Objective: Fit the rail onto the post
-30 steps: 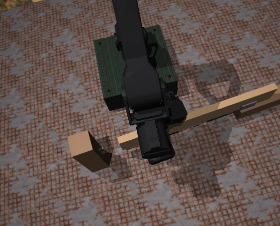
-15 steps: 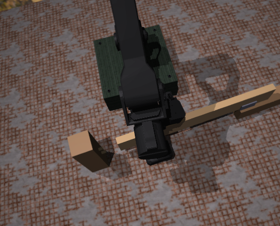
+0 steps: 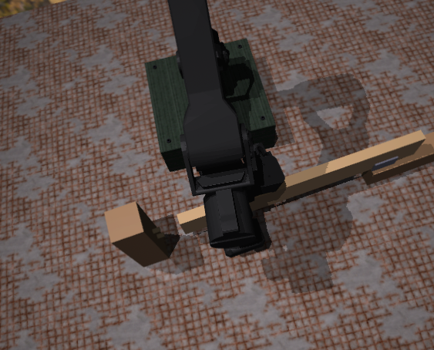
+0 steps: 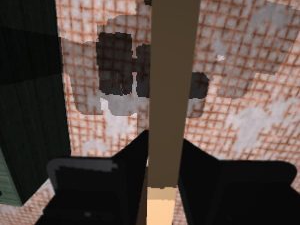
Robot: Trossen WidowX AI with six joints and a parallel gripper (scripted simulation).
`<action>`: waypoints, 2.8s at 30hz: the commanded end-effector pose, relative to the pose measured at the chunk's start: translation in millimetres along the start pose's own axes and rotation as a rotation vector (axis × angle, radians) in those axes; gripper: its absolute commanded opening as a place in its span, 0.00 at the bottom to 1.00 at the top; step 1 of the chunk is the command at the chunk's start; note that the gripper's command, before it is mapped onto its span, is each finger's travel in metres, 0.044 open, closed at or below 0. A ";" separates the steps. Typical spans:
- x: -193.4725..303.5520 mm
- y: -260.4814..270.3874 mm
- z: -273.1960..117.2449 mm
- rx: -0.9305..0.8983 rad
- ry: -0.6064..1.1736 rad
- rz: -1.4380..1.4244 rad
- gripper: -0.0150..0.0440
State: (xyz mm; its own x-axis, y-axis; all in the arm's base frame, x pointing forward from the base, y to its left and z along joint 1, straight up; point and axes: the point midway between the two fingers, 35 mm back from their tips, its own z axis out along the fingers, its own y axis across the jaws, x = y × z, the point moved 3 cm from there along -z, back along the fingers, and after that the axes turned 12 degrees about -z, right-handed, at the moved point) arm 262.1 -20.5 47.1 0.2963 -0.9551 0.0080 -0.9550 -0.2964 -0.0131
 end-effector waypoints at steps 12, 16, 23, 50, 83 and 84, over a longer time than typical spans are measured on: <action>5.4 0.0 0.3 0.003 0.002 -0.001 0.25; 6.6 0.2 -0.2 0.003 0.003 -0.001 0.25; 8.7 0.7 -0.9 0.003 0.003 -0.001 0.25; 16.8 2.7 0.1 0.003 0.003 -0.001 0.25; 26.8 4.9 -0.2 0.002 0.004 -0.001 0.25; 27.1 4.9 -0.2 0.002 0.004 -0.001 0.25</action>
State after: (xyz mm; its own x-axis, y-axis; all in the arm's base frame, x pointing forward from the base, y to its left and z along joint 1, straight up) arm 264.5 -46.0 47.0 0.2962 -0.9551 0.0096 -0.9550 -0.2963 -0.0138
